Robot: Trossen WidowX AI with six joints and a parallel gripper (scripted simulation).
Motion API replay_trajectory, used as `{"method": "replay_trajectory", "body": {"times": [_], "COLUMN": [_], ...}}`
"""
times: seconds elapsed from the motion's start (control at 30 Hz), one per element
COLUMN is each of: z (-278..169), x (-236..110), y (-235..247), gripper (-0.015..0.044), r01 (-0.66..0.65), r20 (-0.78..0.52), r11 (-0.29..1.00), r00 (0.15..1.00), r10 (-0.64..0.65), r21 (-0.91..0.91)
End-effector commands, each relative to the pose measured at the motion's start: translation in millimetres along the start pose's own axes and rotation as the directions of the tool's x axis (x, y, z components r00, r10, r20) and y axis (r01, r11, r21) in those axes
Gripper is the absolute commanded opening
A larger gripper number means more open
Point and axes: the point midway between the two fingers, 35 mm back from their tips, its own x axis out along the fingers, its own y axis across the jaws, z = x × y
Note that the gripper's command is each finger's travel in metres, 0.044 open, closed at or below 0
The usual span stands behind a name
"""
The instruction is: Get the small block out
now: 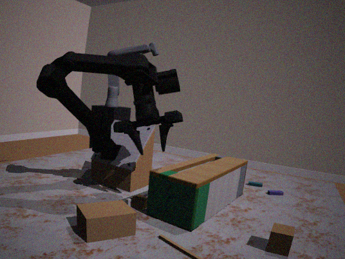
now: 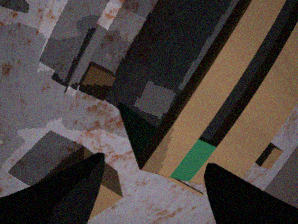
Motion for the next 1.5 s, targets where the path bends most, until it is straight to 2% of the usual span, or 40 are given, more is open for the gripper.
{"method": "replay_trajectory", "body": {"times": [0.0, 0.17, 0.23, 0.73, 0.83, 0.9, 1.07, 1.23, 1.37, 1.47], "z": [0, 0, 0, 0, 1, -3, -2, -1, 0, 0], "x": [1, 1, 1, 1, 5, 20, 26, 31, 34, 38], "y": [15, 17, 18, 18, 18, 31, 34, 34, 35, 36], "gripper": [0.0285, 0.0285, 0.0285, 0.0285, 0.0285, 0.0285, 0.0285, 0.0285, 0.0285, 0.0285], "r01": [0.028, 0.014, 0.01, 0.01, 0.042, 0.02, 0.009, 0.002, -0.003, -0.007], "r20": [-0.026, -0.029, -0.03, -0.03, 0.003, 0.025, 0.028, 0.029, 0.029, 0.028], "r11": [0.698, 0.448, 0.405, 0.405, 0.487, 0.543, 0.756, 0.927, 0.993, 0.991], "r00": [0.997, 0.996, 0.995, 0.995, 0.997, 1.0, 1.0, 1.0, 1.0, 1.0], "r10": [-0.066, -0.09, -0.093, -0.093, -0.081, 0.002, 0.013, 0.009, 0.006, 0.003], "r21": [-0.715, -0.894, -0.914, -0.914, -0.872, -0.84, -0.655, -0.376, -0.118, 0.135]}}
